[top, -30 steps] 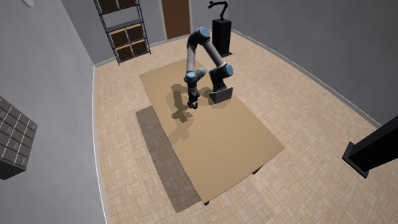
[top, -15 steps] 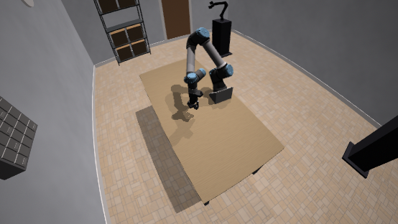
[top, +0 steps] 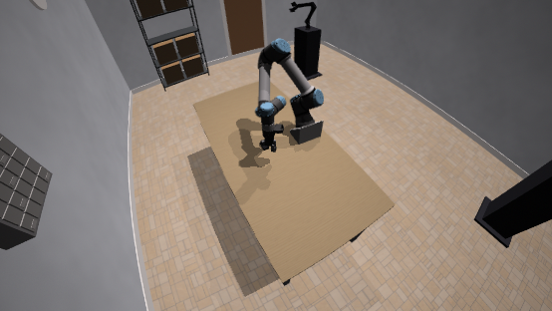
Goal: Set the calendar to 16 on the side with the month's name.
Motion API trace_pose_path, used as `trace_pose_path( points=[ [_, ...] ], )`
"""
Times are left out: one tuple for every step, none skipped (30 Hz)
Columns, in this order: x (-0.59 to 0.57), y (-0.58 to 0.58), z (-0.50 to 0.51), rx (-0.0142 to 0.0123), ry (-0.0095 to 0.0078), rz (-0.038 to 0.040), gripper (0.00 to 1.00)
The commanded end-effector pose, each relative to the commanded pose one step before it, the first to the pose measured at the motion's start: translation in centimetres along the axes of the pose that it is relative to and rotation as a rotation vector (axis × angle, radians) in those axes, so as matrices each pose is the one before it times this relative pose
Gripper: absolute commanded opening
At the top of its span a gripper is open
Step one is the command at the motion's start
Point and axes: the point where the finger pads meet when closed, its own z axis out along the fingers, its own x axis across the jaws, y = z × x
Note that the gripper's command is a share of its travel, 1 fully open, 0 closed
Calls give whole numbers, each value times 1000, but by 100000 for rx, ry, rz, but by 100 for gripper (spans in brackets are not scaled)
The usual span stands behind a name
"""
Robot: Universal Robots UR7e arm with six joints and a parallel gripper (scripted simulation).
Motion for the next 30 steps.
trace_pose_path(
  points=[
    [-37,-142,0,-60,84,-10835,57],
    [-14,-47,11,-2,-6,-3509,57],
    [-12,-44,11,-2,-6,-3450,57],
    [-11,-41,11,-2,-6,-3390,57],
    [-9,-38,11,-2,-6,-3329,57],
    [-8,-35,11,-2,-6,-3267,57],
    [-7,-32,11,-2,-6,-3204,57],
    [-6,-29,11,-1,-6,-3140,57],
    [-5,-27,10,-1,-6,-3076,57],
    [-4,-24,10,-1,-6,-3010,57],
    [-3,-22,10,-1,-6,-2944,57],
    [-2,-19,10,-1,-6,-2877,57],
    [-2,-17,10,0,-6,-2810,57],
    [-1,-15,10,0,-6,-2742,57],
    [-1,-13,9,0,-6,-2673,57],
    [0,-11,9,0,-6,-2604,57],
    [0,0,0,0,0,0,57],
    [0,0,0,0,0,0,57],
    [0,-9,9,0,-6,-2535,57],
    [0,-8,9,0,-6,-2465,57],
    [0,-6,9,0,-6,-2395,57],
    [1,-4,8,0,-5,-2325,57],
    [1,-3,8,1,-5,-2254,57],
    [1,-2,8,1,-5,-2183,57],
    [1,-1,8,1,-5,-2113,57],
    [1,0,8,1,-5,-2042,57],
    [1,1,7,1,-5,-1971,57],
    [1,2,7,1,-5,-1900,57],
    [1,3,7,1,-5,-1830,57],
    [1,3,7,1,-4,-1760,57]
  ],
)
